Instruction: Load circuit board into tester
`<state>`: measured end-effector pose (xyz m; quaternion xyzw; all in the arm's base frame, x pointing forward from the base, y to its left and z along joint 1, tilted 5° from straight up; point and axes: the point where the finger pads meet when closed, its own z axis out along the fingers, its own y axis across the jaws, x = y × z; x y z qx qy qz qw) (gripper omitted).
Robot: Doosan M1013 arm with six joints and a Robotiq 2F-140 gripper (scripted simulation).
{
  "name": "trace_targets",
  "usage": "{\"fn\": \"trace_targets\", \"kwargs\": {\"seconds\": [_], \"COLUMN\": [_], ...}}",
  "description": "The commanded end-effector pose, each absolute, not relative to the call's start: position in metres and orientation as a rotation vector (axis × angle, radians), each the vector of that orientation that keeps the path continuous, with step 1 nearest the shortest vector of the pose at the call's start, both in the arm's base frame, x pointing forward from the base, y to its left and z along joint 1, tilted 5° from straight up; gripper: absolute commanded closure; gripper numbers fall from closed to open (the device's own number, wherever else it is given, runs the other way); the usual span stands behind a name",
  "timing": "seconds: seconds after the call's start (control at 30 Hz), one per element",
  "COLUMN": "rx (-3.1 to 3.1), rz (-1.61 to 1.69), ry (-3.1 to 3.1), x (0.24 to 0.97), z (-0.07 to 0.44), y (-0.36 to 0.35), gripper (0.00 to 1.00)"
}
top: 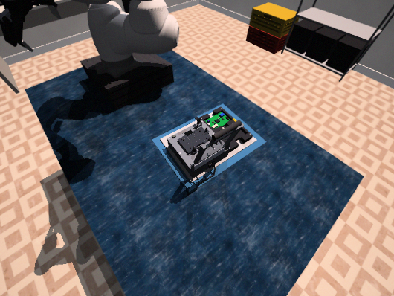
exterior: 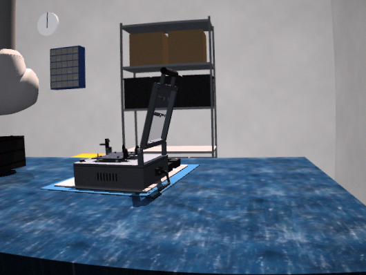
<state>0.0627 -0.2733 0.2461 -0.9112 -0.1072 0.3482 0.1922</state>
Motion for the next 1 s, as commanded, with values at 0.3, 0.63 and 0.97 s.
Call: {"fn": "trace_targets", "kwargs": {"seconds": [0.3,0.63,0.97], "rx": [-2.634,-2.685,-2.704], "rz": [0.879,0.758,0.616], "ry": [-0.517,-0.754,-0.998], "x": [0.140,0.227,0.318], "z": [0.230,0.215,0.204], "y": [-0.279,-0.268,-0.237], "gripper": [0.00,0.00,0.00]}}
